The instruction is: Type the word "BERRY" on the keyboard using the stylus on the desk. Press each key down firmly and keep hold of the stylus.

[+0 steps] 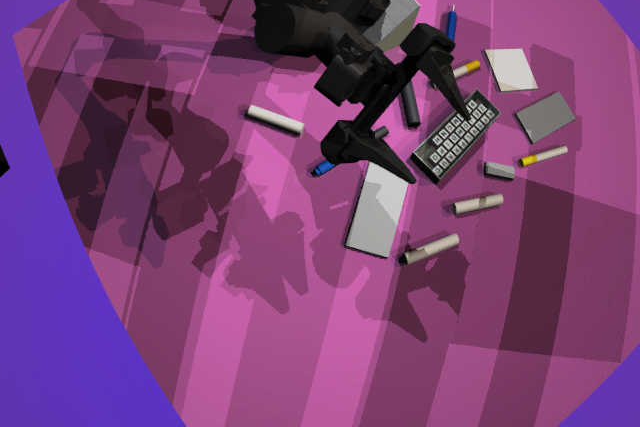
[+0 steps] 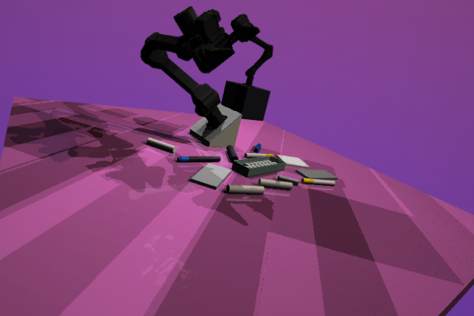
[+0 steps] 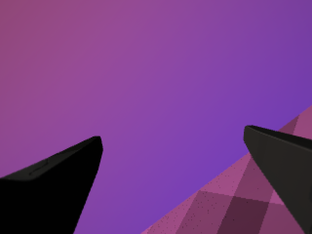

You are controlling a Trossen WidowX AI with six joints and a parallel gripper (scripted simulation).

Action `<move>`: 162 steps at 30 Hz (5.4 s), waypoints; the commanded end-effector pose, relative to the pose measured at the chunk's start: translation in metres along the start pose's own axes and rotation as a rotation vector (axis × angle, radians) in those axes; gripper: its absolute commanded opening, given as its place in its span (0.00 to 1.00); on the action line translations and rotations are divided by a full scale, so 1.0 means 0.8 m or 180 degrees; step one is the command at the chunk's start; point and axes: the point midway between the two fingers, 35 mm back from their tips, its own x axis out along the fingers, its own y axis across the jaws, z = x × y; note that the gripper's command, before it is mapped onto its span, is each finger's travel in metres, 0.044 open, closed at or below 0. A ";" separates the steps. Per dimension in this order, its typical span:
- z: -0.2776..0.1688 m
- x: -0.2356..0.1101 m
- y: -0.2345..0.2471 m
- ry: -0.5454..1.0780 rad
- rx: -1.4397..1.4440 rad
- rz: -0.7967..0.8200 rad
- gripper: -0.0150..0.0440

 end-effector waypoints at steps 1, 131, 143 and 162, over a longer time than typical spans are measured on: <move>-0.003 0.002 0.000 0.0034 0.0009 -0.0004 0.96; -0.395 -0.109 0.048 0.5348 -0.2082 -0.1692 0.25; -0.429 -0.134 0.094 0.5056 -0.1863 -0.2172 0.51; -0.520 -0.286 0.187 0.3072 -0.0978 -0.3626 0.51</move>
